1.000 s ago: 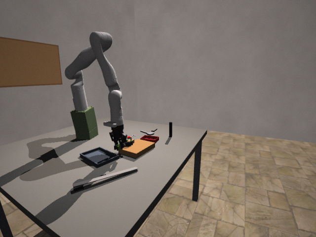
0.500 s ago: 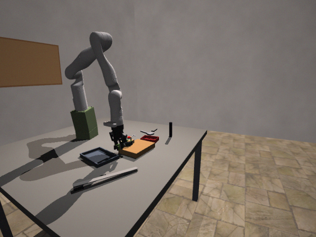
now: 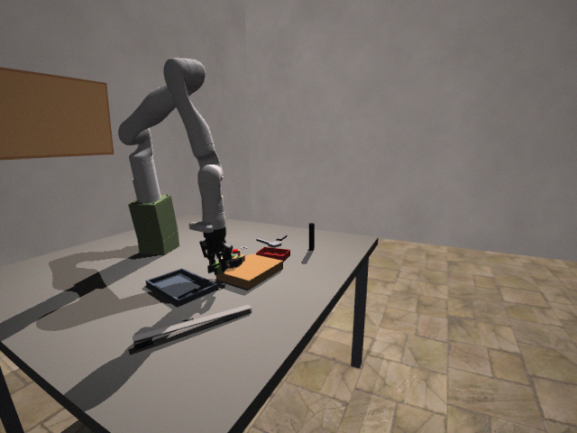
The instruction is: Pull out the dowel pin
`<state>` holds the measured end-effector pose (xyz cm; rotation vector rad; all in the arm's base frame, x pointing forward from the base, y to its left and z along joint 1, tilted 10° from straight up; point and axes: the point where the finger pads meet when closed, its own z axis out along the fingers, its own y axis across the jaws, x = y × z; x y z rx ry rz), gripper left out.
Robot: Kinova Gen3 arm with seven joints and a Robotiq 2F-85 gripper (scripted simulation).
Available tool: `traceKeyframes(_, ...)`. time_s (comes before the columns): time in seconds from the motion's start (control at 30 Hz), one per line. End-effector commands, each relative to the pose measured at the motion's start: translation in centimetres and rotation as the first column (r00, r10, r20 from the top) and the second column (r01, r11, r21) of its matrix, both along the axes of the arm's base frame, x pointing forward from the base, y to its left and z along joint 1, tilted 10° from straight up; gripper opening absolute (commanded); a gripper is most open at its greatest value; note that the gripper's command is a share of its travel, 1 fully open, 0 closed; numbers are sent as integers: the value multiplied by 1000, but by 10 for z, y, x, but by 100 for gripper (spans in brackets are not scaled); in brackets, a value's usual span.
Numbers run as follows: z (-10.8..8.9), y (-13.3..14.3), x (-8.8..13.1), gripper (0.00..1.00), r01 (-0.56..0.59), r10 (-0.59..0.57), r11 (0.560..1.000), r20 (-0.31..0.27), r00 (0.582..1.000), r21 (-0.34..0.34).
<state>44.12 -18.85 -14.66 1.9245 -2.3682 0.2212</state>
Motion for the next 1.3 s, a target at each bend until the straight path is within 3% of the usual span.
traceKeyframes(0.0,1,-1,0,48,1,-1,1000,1,1000,-2)
traceKeyframes(1.27,1,-1,0,54,1,-1,1000,1,1000,-2)
